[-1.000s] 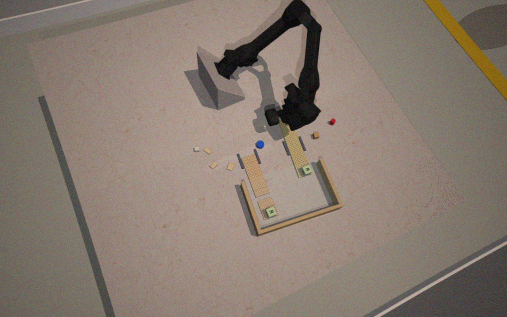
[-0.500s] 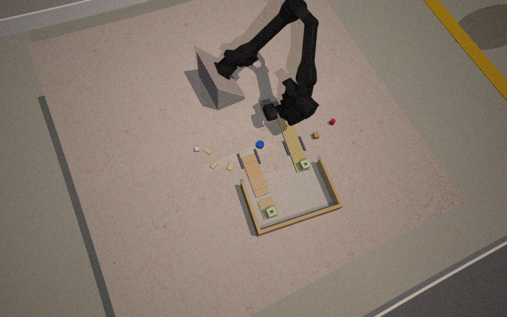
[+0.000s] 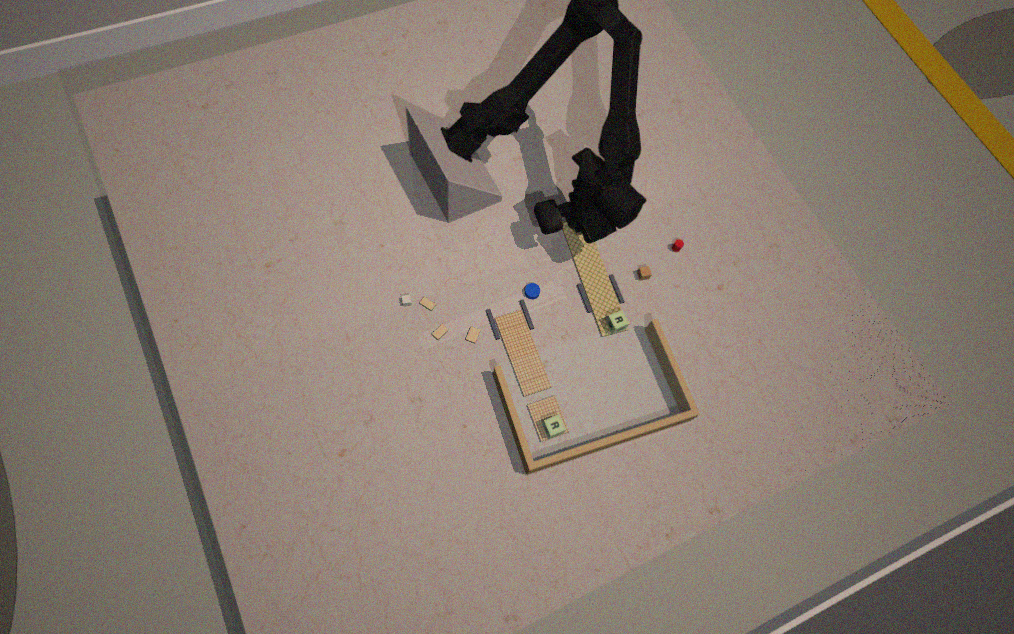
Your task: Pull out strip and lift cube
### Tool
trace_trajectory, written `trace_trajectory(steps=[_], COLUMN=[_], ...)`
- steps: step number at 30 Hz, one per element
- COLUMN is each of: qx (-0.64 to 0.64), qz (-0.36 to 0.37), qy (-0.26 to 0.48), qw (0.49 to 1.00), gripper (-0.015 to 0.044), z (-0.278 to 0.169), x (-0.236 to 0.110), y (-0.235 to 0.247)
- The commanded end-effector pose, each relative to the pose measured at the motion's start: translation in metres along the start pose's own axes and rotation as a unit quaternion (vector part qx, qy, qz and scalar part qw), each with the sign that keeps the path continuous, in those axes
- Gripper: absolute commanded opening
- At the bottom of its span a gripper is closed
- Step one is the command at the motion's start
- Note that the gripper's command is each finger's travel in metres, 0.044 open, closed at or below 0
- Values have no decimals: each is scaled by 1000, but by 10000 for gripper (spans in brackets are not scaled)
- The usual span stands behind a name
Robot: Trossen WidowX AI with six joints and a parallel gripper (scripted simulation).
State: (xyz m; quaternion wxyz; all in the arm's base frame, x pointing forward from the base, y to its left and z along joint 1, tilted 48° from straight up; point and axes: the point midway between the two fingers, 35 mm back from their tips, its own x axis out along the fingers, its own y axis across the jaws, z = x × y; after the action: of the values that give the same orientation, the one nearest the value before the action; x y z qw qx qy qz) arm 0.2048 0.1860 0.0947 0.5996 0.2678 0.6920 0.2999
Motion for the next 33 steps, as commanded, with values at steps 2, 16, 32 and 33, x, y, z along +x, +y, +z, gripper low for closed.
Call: trace_trajectory(steps=[2,16,32,33], qx=[6,6,6,6], qz=[-3,-3,-3,-3], qy=[13,13,13,13], qw=[1000,1000,1000,1000], gripper=[0,0,0,0], z=[-14,-32,-32,-32], x=[5,4,4,4], y=[-2,-3,-3,-3])
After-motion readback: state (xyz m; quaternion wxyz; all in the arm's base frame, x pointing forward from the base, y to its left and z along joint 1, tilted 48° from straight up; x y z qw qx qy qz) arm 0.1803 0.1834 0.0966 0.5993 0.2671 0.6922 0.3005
